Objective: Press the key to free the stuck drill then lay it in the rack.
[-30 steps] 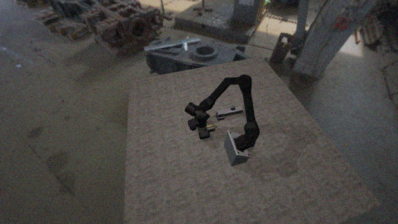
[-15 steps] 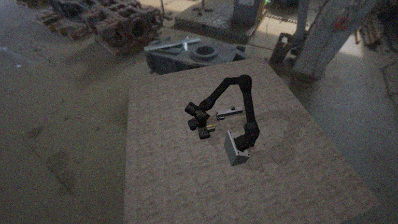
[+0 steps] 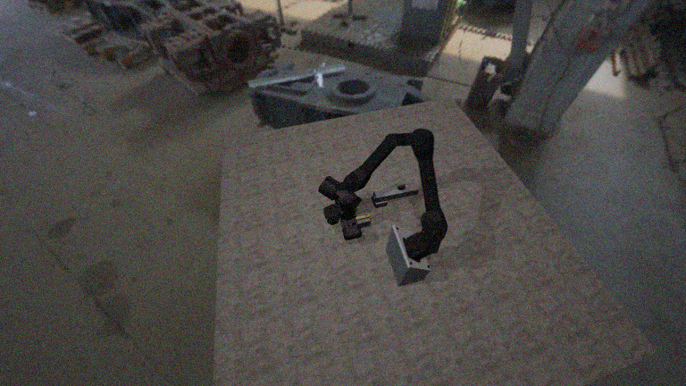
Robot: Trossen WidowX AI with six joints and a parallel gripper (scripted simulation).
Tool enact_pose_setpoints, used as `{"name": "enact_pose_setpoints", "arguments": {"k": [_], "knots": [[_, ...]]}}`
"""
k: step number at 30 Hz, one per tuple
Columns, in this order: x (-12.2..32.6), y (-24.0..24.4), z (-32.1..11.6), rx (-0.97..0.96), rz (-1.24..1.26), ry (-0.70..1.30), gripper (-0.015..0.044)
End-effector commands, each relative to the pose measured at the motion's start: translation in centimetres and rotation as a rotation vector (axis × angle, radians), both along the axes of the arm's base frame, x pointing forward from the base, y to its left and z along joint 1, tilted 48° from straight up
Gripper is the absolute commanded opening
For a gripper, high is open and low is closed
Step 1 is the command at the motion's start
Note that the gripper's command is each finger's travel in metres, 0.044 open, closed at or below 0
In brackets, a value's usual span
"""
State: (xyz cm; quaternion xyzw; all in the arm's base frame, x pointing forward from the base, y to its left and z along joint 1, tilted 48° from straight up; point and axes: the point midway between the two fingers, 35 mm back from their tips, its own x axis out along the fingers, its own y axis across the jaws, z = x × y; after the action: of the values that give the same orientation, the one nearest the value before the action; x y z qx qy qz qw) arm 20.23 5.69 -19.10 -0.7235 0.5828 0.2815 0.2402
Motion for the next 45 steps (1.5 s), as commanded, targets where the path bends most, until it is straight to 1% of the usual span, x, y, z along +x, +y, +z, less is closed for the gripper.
{"name": "enact_pose_setpoints", "arguments": {"k": [1, 43, 45], "knots": [[-0.06, -0.81, -0.06, -0.017, -0.009, 0.008, 0.0], [-0.06, -0.81, -0.06, -0.017, -0.009, 0.008, 0.0], [0.0, 0.0, -0.01, 0.0, 0.0, 0.0, 0.0052]]}}
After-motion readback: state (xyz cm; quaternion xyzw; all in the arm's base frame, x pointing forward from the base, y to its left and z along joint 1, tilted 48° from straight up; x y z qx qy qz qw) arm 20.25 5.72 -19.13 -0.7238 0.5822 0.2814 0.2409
